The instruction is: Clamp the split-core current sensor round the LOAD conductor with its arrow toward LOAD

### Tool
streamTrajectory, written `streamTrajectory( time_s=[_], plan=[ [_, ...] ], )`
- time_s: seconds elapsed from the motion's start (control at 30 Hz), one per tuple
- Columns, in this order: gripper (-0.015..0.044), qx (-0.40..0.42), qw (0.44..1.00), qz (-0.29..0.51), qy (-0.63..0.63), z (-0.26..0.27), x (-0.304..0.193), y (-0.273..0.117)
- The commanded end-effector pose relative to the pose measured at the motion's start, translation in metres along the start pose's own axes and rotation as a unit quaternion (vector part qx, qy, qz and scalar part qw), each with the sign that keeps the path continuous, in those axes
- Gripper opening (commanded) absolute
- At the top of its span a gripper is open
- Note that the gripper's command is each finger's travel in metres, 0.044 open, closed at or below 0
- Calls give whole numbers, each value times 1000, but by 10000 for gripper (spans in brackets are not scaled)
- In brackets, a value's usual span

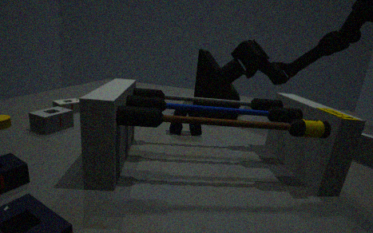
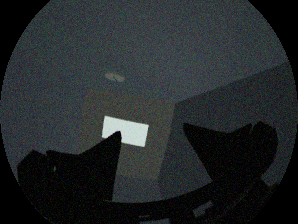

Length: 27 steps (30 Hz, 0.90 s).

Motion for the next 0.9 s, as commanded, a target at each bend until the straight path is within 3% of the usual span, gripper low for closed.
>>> streamTrajectory(
  time_s=[0.0, 0.2, 0.47, 0.67, 0.87],
  plan=[
    [426, 3, 1000, 1, 3, 2, -1, 2],
    [440, 88, 992, 22, 84, 68, -34, 46],
    [440, 208, 955, 67, 199, 176, -79, 77],
    [440, 299, 902, 119, 288, 267, -110, 73],
    [440, 385, 826, 185, 367, 355, -136, 42]
  ],
)
Point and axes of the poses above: the point midway between the two fingers, 35 mm back from their tips, its own y axis out along the fingers, its own z axis across the jaws, x = y × z, the point moved 5 cm from there along -y, back along the fingers, and after that the axes turned 15 degrees about y, right-handed, at the moved point
